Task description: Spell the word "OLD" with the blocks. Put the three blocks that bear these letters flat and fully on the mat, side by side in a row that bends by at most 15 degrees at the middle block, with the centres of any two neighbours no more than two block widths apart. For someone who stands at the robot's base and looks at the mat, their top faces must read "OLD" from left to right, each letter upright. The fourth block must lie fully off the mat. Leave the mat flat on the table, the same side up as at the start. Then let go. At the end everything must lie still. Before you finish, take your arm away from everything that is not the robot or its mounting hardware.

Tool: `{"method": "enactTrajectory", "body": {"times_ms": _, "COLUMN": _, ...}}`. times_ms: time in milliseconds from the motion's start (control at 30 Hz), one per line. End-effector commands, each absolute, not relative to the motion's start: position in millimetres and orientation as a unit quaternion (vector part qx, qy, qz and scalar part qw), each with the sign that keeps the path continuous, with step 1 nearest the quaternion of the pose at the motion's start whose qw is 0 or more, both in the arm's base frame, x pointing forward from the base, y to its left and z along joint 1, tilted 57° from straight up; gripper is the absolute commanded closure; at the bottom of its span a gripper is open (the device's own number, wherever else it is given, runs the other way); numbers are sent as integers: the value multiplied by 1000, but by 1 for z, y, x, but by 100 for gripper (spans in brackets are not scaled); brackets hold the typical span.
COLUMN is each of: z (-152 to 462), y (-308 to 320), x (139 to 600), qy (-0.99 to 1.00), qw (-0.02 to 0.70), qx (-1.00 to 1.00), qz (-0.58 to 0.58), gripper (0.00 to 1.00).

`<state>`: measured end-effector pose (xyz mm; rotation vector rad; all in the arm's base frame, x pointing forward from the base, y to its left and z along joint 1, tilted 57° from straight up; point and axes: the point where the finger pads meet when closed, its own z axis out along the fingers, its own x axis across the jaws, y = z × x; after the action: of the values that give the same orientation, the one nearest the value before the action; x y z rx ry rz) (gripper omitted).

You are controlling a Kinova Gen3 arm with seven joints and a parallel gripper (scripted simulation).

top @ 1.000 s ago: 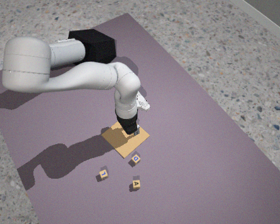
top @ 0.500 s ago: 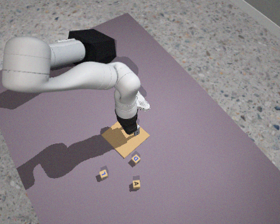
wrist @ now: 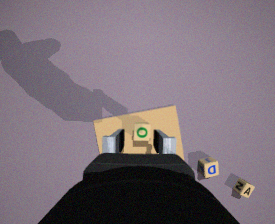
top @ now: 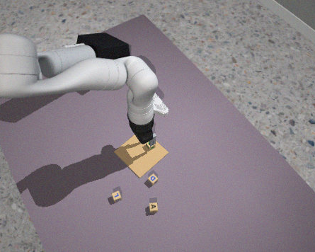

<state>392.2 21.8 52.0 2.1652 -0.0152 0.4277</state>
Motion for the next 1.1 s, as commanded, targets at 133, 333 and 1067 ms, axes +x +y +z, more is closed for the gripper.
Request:
{"method": "enactTrajectory", "body": {"times_ms": 133, "z": 68, "y": 48, "x": 387, "qy": -4, "qw": 443, "qx": 878, "qz": 180, "gripper": 21}}
{"method": "enactTrajectory", "body": {"times_ms": 333, "z": 73, "y": 57, "x": 384, "qy": -4, "qw": 443, "qx": 878, "qz": 180, "gripper": 21}}
{"method": "enactTrajectory", "body": {"times_ms": 1067, "z": 74, "y": 57, "x": 384, "qy": -4, "qw": 443, "qx": 878, "qz": 180, "gripper": 0}}
